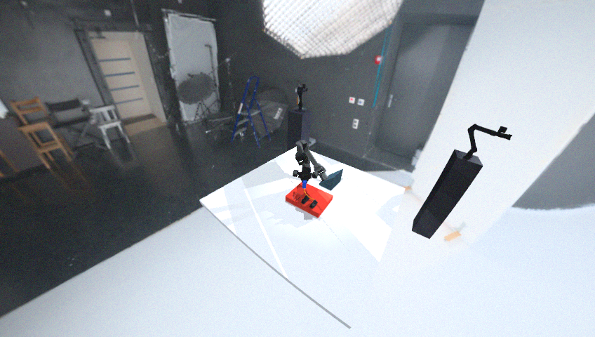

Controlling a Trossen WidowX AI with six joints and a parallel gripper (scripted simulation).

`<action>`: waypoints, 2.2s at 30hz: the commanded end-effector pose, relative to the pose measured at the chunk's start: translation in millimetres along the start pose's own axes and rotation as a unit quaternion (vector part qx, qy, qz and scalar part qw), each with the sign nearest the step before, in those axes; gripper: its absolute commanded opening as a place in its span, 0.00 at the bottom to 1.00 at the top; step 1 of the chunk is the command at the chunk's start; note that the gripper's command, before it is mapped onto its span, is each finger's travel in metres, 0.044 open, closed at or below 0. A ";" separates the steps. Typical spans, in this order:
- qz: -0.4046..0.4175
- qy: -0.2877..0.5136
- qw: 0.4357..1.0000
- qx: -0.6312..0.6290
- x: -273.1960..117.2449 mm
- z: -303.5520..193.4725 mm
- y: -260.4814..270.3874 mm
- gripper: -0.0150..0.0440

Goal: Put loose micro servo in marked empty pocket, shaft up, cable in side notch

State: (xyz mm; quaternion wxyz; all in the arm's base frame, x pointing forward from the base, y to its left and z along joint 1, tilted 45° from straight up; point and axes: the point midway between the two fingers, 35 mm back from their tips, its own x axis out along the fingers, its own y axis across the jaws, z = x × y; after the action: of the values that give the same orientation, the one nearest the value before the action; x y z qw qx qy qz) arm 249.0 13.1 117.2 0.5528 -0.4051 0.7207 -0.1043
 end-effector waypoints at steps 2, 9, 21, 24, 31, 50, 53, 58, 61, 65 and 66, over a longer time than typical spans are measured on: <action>-0.002 0.000 0.995 0.097 -0.3 -0.4 -0.8 0.25; -0.002 -0.001 0.976 0.216 -0.3 -0.4 -0.8 0.25; -0.002 -0.001 0.970 0.241 -0.4 3.0 -2.7 0.25; -0.002 -0.001 0.970 0.241 -0.6 11.0 -7.0 0.25; -0.002 -0.002 0.970 0.242 -1.0 35.0 -20.1 0.25; -0.003 -0.004 0.970 0.244 -1.9 93.2 -52.3 0.25; -0.003 -0.004 0.970 0.244 -1.9 95.1 -53.4 0.25; -0.003 -0.004 0.970 0.244 1.7 95.3 -53.7 0.25; -0.003 -0.004 0.970 0.244 6.1 95.6 -54.0 0.25; -0.003 -0.004 0.970 0.244 12.5 95.8 -54.5 0.25; -0.003 -0.004 0.970 0.244 14.1 95.8 -54.6 0.25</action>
State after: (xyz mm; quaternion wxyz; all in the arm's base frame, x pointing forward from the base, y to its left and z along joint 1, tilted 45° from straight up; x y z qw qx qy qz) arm 357.9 -0.6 107.7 0.6372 -0.2567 0.6709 -0.2791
